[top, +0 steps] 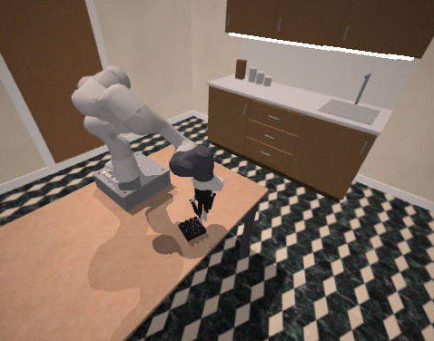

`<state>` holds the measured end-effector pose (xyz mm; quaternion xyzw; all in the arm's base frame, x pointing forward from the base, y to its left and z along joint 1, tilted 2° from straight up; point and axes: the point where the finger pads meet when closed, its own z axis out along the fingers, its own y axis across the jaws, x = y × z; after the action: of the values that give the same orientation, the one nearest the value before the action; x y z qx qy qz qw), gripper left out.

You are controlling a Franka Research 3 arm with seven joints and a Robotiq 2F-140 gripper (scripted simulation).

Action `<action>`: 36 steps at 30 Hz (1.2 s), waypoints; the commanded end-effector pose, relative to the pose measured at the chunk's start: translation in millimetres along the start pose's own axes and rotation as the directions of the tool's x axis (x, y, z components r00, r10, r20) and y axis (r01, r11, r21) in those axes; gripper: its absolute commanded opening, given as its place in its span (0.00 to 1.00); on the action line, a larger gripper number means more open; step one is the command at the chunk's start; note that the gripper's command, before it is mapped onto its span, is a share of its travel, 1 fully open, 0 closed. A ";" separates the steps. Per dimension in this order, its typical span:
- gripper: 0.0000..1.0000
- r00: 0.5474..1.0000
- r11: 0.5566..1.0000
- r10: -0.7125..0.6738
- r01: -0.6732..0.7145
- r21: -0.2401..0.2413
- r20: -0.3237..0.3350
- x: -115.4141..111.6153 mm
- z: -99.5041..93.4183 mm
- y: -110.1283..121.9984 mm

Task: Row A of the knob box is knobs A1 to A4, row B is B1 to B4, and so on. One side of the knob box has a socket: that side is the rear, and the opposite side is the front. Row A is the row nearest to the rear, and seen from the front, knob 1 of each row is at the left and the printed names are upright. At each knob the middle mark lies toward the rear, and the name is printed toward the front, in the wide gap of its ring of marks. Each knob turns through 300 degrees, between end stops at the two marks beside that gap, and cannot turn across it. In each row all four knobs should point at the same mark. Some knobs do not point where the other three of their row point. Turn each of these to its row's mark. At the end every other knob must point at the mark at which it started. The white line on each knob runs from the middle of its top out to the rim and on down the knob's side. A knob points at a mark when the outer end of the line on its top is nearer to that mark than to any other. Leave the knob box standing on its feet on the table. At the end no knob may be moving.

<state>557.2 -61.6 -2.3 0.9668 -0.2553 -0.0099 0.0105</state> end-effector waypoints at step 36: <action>0.12 1.000 1.000 -0.010 0.010 -0.002 -0.001 0.7 25.9 -0.6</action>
<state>554.6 -61.5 -25.6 0.9688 -0.2471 -0.0137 0.0117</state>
